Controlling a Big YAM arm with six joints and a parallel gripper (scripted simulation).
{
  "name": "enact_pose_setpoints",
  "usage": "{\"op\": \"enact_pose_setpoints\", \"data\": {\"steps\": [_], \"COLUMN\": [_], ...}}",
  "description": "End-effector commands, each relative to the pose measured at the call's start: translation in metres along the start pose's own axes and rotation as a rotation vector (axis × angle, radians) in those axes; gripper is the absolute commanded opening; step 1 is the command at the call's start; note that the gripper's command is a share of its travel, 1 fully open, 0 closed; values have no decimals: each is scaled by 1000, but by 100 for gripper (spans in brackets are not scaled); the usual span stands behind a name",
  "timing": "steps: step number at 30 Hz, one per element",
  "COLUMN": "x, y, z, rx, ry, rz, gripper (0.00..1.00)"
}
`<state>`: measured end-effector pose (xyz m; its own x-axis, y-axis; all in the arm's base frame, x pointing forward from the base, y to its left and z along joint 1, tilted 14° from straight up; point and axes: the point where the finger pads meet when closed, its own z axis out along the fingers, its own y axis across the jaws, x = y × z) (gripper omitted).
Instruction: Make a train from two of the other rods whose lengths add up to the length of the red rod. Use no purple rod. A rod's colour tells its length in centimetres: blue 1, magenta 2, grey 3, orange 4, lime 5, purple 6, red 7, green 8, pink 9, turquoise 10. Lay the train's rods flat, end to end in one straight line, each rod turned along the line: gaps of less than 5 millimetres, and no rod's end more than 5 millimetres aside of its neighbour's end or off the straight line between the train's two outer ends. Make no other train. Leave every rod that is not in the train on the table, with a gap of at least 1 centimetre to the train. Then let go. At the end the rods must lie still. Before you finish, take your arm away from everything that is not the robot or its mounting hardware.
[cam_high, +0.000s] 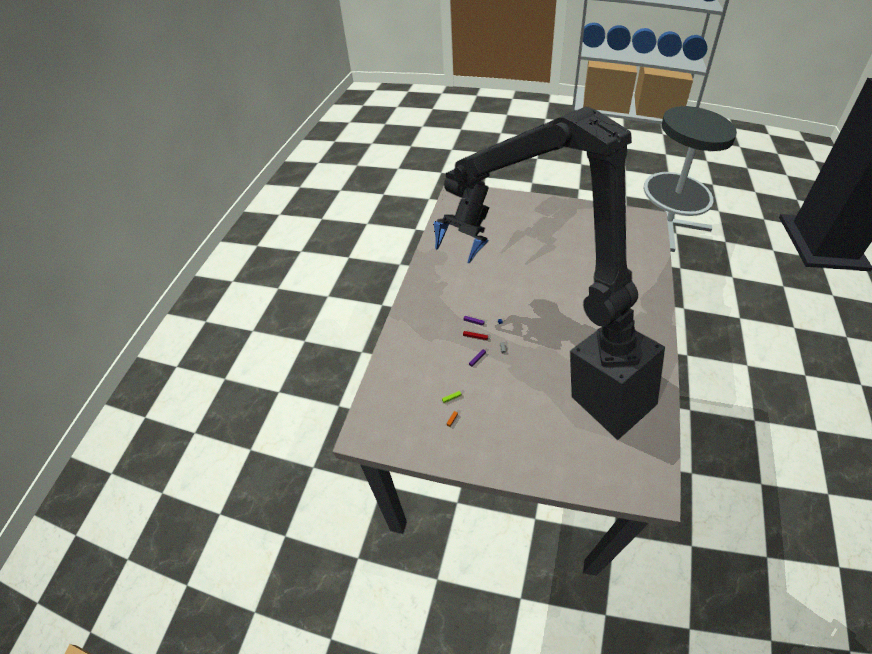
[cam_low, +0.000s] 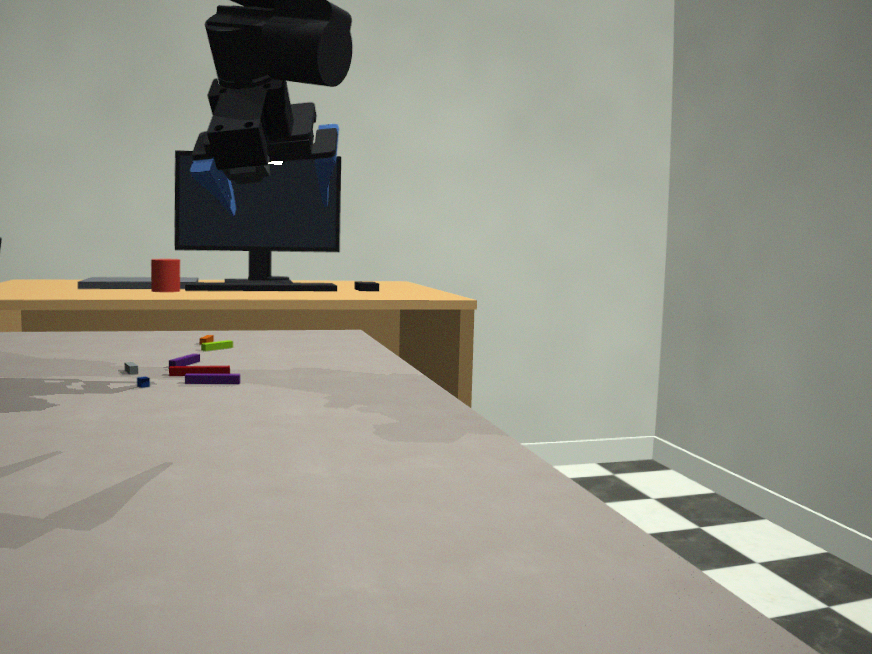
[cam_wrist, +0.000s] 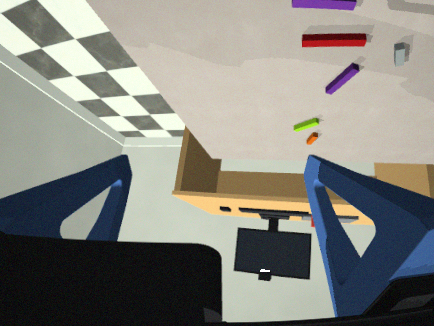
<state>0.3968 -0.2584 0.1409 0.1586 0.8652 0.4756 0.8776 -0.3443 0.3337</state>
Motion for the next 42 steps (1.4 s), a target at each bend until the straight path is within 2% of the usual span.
{"op": "enact_pose_setpoints", "data": {"steps": [1,2,6,7,9,11,12,14,16,17,24,25,27,29,30,31,33,34,35,38,41,42], "x": [-2,-2,1,8,8,0,0,0,0,-1,-1,7,7,0,0,1,1,0,0,-6,-5,6], "y": [21,22,20,-4,-4,-10,-10,8,8,7,5,-18,-18,-25,-25,-11,-11,-5,-6,-10,-10,-34], "z": [-13,-21,-20,10,10,24,24,4,4,-3,0,30,30,43,43,35,35,14,14,24,26,47], "rx": [-43,-56,-48,8,8,37,37,-10,-10,-13,-6,50,50,80,79,55,55,22,24,45,47,93], "ry": [-26,-35,-29,-80,-80,-63,-62,-89,-89,-92,-87,-138,-138,-121,-120,-133,-133,-155,-154,-141,-139,-194], "rz": [-63,-63,-59,-168,-168,-146,-146,-165,-165,-157,-153,-269,-269,-249,-249,-265,-265,-262,-260,-246,-248,-370], "gripper": [100,100,100,100,100,100,100,100,100,100,100,100,100,100,100,100,100,100,100,100,100,100]}}
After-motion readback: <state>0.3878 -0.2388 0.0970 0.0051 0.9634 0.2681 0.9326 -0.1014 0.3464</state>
